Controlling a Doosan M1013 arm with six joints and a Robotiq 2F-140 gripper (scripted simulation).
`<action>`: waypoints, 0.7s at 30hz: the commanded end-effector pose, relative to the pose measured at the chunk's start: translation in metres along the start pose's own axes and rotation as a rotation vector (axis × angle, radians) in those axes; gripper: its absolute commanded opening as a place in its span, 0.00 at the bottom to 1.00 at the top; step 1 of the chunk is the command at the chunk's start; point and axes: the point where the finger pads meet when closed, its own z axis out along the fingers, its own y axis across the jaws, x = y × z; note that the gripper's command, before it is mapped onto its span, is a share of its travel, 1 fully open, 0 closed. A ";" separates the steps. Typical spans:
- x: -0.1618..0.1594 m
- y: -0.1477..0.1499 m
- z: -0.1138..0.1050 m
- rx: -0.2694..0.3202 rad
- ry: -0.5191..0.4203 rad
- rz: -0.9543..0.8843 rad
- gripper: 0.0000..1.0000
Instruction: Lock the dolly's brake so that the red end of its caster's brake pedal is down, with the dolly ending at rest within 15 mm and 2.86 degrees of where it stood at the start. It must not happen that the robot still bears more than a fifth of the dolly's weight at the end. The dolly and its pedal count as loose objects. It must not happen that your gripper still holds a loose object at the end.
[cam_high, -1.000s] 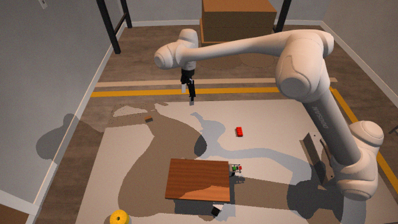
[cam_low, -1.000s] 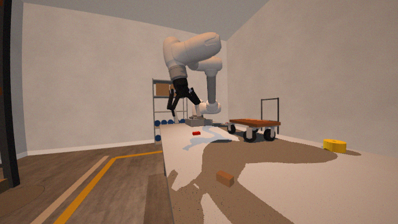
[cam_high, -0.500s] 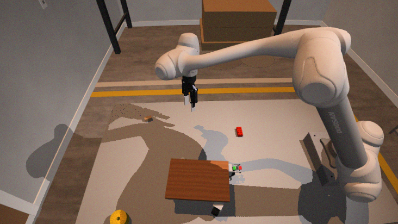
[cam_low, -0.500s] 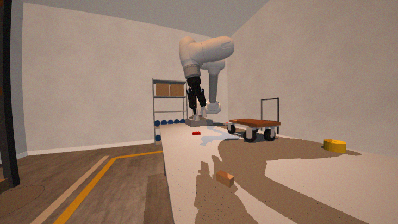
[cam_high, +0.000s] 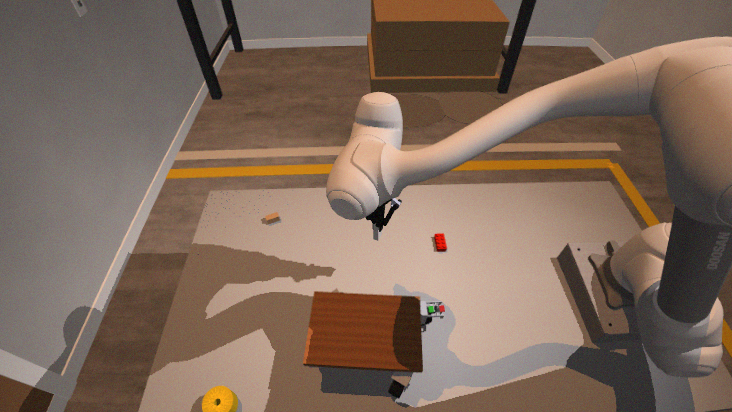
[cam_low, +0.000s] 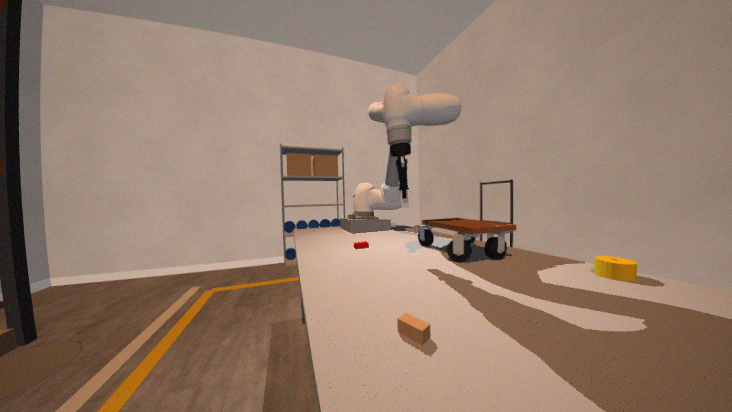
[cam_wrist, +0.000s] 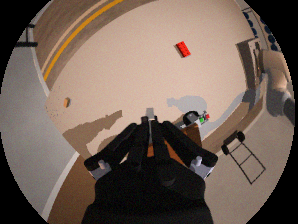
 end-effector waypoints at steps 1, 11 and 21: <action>-0.033 0.061 -0.004 0.017 0.017 -0.130 0.00; -0.070 0.192 0.002 0.029 0.069 -0.450 0.00; -0.083 0.245 0.005 0.030 0.073 -0.478 0.00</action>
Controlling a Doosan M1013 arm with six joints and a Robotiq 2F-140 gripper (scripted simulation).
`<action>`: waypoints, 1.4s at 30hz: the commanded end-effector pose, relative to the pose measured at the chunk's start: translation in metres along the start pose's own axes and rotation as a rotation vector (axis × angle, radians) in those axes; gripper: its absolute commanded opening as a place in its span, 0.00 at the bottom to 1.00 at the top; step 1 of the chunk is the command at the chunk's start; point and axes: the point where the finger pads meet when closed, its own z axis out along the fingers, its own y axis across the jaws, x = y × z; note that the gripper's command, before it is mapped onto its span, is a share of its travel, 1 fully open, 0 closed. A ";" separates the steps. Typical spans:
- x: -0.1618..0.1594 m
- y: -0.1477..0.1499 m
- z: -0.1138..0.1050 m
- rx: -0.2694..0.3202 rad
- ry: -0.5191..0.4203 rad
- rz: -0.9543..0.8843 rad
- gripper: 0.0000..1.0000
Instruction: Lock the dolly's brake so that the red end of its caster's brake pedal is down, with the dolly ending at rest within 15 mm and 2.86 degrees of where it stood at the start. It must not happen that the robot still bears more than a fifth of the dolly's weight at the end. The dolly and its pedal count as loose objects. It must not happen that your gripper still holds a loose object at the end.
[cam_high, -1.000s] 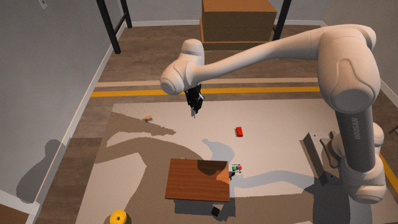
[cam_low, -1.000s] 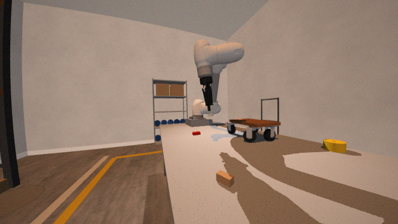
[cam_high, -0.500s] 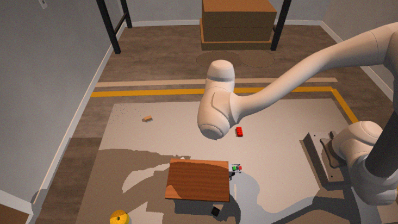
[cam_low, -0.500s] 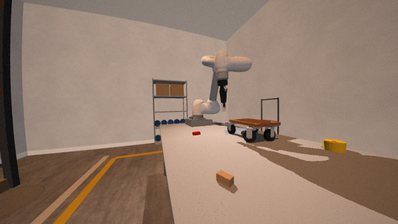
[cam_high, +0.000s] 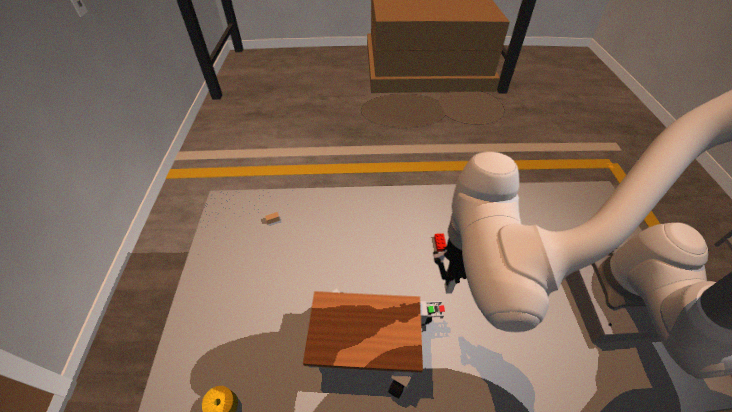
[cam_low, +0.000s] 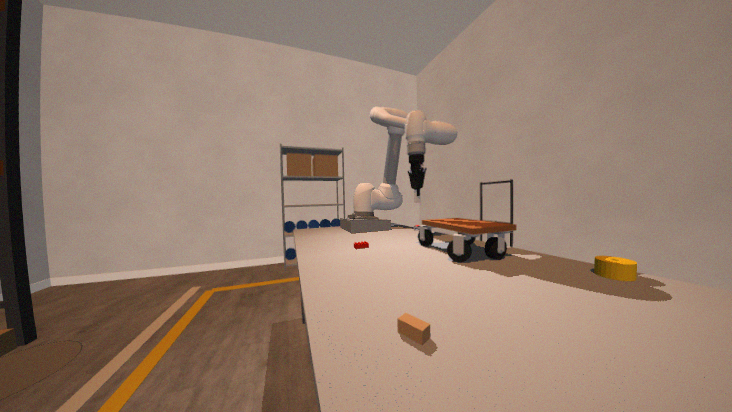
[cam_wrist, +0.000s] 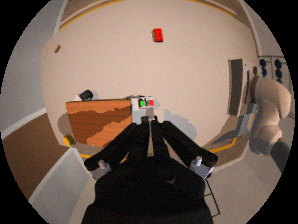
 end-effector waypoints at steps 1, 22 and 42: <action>-0.003 0.003 -0.001 0.002 0.001 0.000 0.00; -0.003 0.003 0.008 0.001 -0.003 0.602 0.00; -0.003 0.002 0.030 -0.022 -0.047 1.634 0.00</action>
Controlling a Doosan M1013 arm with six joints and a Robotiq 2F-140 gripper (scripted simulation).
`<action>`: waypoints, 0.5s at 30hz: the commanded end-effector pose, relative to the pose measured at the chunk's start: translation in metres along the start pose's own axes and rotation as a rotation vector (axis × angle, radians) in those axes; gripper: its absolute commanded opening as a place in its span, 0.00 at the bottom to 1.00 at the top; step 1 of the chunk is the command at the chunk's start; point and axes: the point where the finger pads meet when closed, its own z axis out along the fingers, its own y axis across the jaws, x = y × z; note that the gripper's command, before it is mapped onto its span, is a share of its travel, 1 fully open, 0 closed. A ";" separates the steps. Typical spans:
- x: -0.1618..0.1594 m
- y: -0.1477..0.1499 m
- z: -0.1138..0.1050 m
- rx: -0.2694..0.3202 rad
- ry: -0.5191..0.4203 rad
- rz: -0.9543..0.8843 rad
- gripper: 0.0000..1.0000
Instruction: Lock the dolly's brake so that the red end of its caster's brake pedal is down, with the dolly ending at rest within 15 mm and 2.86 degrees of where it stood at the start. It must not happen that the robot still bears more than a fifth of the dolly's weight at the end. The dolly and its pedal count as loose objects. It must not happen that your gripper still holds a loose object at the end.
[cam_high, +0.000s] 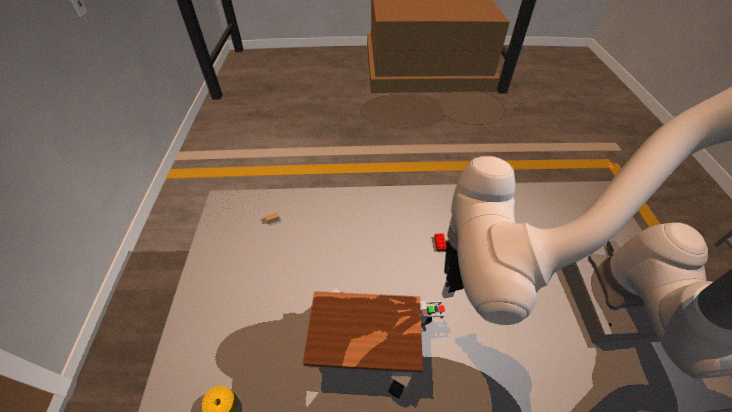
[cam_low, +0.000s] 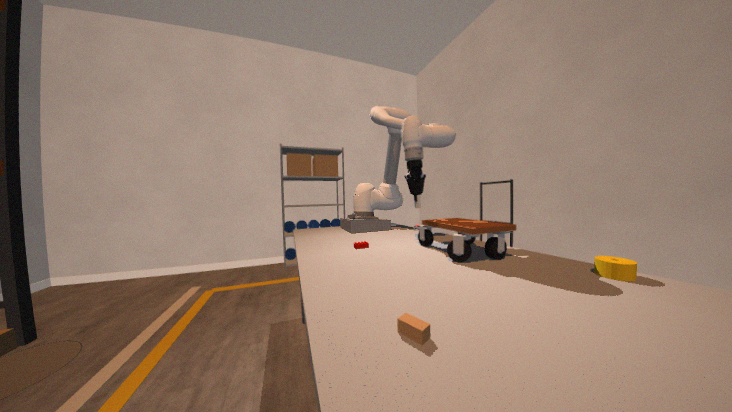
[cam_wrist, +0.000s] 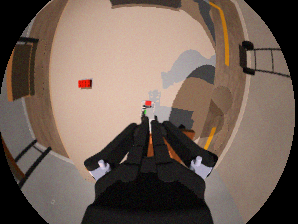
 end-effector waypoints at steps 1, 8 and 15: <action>0.000 0.000 0.005 0.016 -0.003 0.279 0.00; 0.000 -0.001 0.010 0.003 -0.013 0.620 0.00; 0.001 -0.001 0.012 -0.005 -0.018 0.957 0.00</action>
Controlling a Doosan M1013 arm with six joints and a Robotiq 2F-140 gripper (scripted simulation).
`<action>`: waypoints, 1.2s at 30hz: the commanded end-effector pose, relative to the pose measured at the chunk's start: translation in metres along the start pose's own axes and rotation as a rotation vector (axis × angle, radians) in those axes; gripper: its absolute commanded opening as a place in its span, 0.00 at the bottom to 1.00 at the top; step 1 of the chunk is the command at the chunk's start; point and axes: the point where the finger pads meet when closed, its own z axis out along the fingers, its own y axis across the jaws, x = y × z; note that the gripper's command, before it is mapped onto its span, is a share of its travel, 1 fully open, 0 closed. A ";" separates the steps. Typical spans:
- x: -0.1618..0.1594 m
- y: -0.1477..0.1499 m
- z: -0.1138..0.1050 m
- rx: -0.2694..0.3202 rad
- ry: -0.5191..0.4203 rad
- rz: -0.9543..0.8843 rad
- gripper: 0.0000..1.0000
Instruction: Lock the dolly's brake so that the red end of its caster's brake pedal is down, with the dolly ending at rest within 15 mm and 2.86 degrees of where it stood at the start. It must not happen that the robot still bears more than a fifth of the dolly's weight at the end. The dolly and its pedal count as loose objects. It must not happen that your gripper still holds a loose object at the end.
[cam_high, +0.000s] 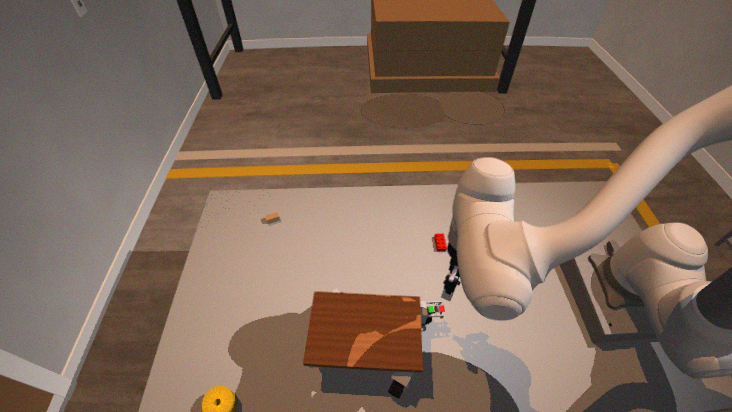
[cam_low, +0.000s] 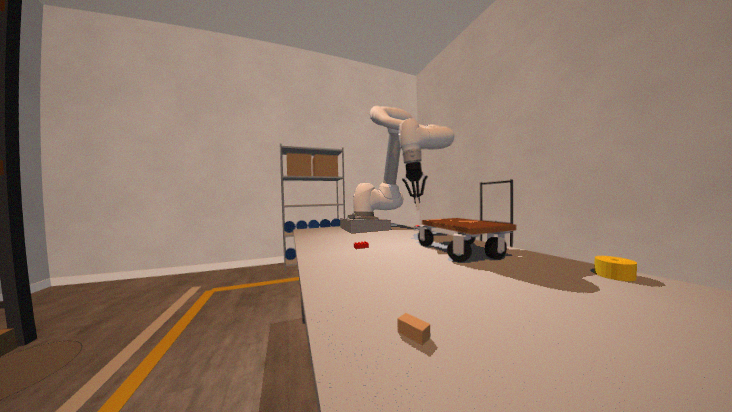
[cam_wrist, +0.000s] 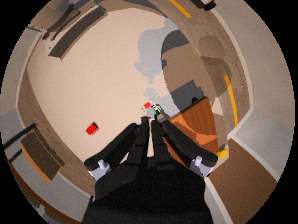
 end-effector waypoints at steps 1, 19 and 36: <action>0.000 0.000 0.001 0.020 -0.017 0.278 0.00; 0.000 0.000 0.001 0.073 -0.063 1.018 0.00; 0.000 0.000 0.001 0.073 -0.063 1.018 0.00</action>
